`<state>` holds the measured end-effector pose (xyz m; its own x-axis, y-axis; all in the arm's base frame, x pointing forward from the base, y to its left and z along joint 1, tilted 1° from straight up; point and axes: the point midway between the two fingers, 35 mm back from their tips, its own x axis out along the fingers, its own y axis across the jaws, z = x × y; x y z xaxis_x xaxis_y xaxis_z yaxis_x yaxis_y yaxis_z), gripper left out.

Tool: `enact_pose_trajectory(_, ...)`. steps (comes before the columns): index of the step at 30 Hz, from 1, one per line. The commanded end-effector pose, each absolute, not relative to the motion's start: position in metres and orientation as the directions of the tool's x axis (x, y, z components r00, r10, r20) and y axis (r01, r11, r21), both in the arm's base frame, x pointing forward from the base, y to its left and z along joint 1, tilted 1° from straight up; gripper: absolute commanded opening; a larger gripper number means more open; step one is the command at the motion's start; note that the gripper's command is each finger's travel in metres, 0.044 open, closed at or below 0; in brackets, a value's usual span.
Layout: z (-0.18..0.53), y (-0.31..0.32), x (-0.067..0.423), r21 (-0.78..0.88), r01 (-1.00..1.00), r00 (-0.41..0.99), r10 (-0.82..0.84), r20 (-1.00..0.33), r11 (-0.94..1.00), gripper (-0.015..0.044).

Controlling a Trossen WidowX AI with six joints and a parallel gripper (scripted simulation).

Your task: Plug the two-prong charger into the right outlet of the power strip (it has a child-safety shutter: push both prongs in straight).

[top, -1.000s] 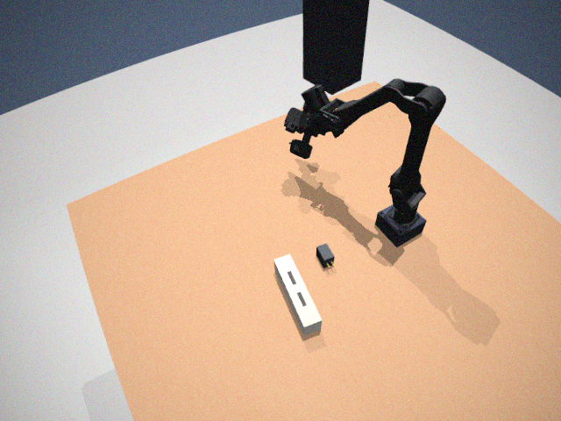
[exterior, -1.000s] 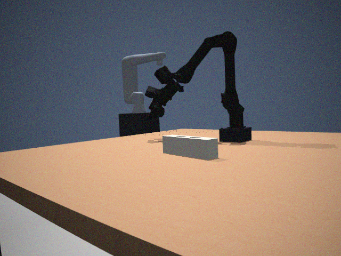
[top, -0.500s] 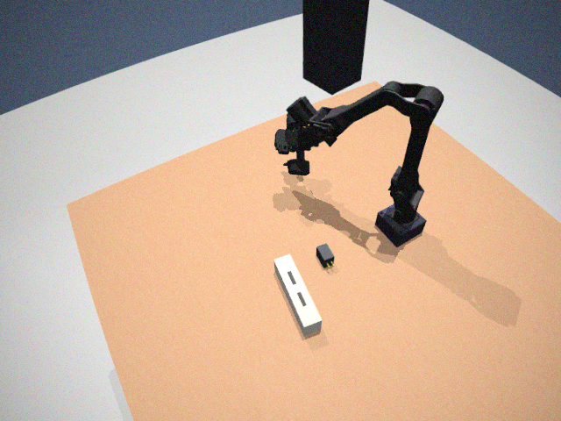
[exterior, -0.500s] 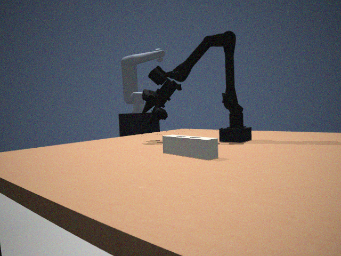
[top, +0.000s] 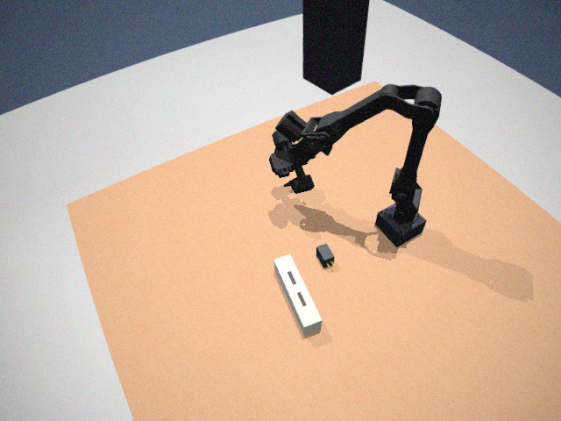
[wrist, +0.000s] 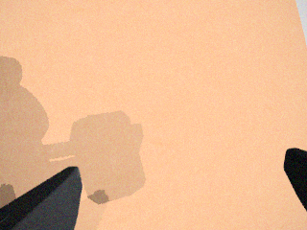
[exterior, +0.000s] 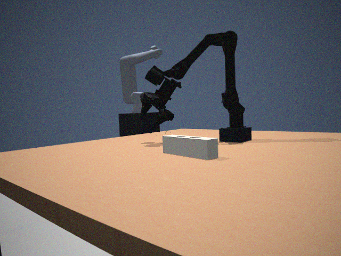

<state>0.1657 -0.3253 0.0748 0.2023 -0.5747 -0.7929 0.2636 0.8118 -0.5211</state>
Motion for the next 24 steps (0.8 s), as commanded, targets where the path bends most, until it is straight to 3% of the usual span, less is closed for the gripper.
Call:
enact_pose_trajectory(1,0.072,-0.31,0.18,-0.508,0.169,0.22,-0.534,-0.816,0.845,0.044)
enact_pose_trajectory(24,0.058,-0.222,0.233,-0.386,-0.335,0.226,-0.324,-0.919,0.86,0.044)
